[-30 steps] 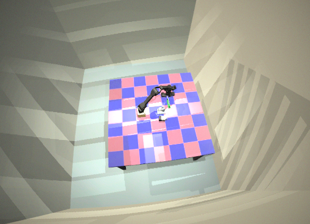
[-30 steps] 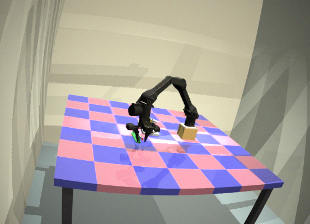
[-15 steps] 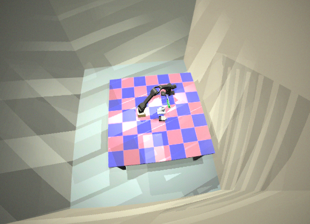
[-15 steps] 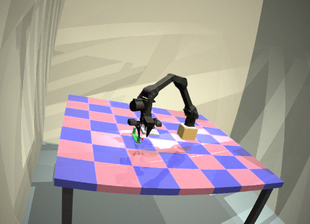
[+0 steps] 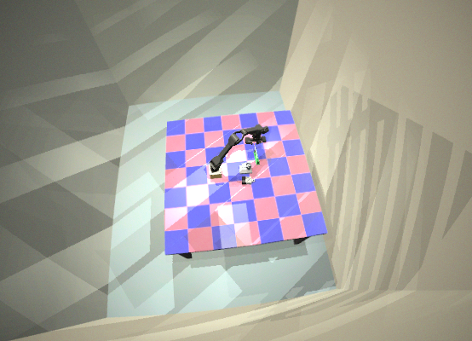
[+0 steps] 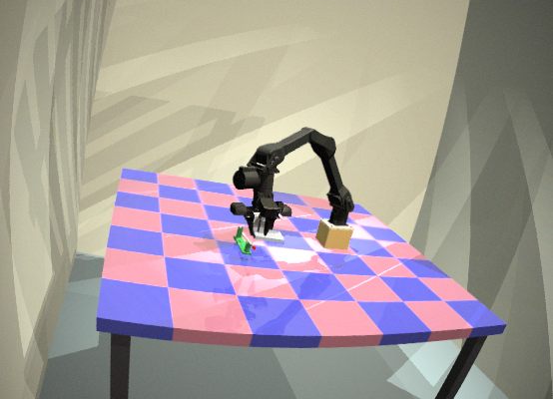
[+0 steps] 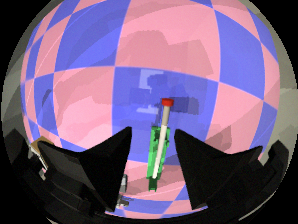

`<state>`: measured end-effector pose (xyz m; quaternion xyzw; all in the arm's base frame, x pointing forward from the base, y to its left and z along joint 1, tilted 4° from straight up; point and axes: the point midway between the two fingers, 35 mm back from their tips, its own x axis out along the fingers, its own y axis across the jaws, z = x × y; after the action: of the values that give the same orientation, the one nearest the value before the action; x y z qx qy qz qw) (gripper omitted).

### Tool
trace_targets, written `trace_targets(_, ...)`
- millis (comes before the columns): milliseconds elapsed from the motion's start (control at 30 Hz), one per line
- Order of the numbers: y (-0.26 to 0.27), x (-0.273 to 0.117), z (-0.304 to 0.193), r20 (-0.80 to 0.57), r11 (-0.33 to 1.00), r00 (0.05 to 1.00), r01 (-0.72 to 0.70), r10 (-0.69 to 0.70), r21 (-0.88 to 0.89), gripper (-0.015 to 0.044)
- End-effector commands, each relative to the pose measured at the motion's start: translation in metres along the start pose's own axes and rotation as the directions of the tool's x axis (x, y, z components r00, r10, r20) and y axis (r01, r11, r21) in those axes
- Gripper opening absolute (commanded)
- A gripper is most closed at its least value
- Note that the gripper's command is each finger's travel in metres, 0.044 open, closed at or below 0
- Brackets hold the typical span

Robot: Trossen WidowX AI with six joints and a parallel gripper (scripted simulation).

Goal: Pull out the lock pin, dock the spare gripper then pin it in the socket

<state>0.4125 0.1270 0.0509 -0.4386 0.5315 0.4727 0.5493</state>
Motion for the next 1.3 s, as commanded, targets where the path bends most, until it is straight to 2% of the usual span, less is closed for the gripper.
trace_targets(0,0.001,-0.011,0.001,0.000,1.000,1.000,0.001,-0.001,0.000,0.0200)
trace_targets(33,0.001,-0.013,0.001,0.000,1.000,1.000,-0.001,0.001,0.000,0.0200)
trace_targets(200,0.001,-0.004,0.000,-0.001,1.000,1.000,-0.003,0.003,-0.001,0.0331)
trace_targets(267,-0.001,-0.013,-0.007,0.001,1.000,1.000,0.011,-0.011,0.000,0.0279)
trace_targets(400,-0.002,-0.063,-0.049,0.005,0.996,0.996,0.088,-0.088,0.005,0.0180)
trace_targets(633,-0.001,-0.072,-0.056,0.004,0.995,0.995,0.102,-0.102,0.006,0.0180)
trace_targets(733,-0.004,-0.056,-0.057,0.004,0.995,0.995,0.102,-0.102,0.006,0.0180)
trace_targets(900,-0.008,-0.005,-0.061,0.004,0.995,0.995,0.101,-0.102,0.006,0.0180)
trace_targets(1267,-0.010,0.008,-0.062,0.004,0.995,0.995,0.102,-0.102,0.006,0.0180)
